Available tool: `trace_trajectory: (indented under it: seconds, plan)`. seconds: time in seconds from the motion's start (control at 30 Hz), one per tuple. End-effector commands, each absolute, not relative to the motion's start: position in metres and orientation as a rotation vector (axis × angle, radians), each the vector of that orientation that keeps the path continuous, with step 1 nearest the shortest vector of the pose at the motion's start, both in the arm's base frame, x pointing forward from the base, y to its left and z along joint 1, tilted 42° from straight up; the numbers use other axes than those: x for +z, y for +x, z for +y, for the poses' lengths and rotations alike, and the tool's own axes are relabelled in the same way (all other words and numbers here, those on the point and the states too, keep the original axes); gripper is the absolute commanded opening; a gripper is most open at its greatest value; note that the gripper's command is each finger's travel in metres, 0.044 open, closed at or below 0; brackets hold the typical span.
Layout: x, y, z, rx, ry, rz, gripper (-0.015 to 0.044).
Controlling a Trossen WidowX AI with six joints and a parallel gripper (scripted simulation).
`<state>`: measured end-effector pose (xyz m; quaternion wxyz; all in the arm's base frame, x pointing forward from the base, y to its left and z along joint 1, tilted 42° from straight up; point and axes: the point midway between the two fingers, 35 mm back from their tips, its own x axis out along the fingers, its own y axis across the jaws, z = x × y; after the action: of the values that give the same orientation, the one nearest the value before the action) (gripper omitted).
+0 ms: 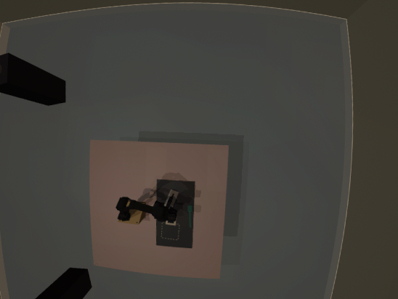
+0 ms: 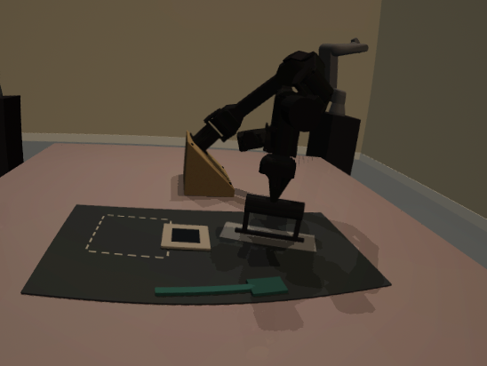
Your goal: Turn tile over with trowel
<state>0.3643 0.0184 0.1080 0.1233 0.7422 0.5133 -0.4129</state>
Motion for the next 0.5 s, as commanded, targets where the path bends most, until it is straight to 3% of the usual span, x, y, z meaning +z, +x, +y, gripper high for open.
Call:
trace_trajectory:
  seconds: [0.0, 0.1, 0.17, 0.47]
  plan:
    - [0.1226, 0.3639, 0.0093, -1.18, 2.176, 1.482, 0.027]
    - [0.1226, 0.3639, 0.0093, -1.18, 2.176, 1.482, 0.027]
    - [0.1245, 0.3627, 0.0044, -1.189, 2.178, 1.477, 0.03]
    - [0.1275, 0.3601, 0.0018, -1.088, 2.096, 1.471, 0.03]
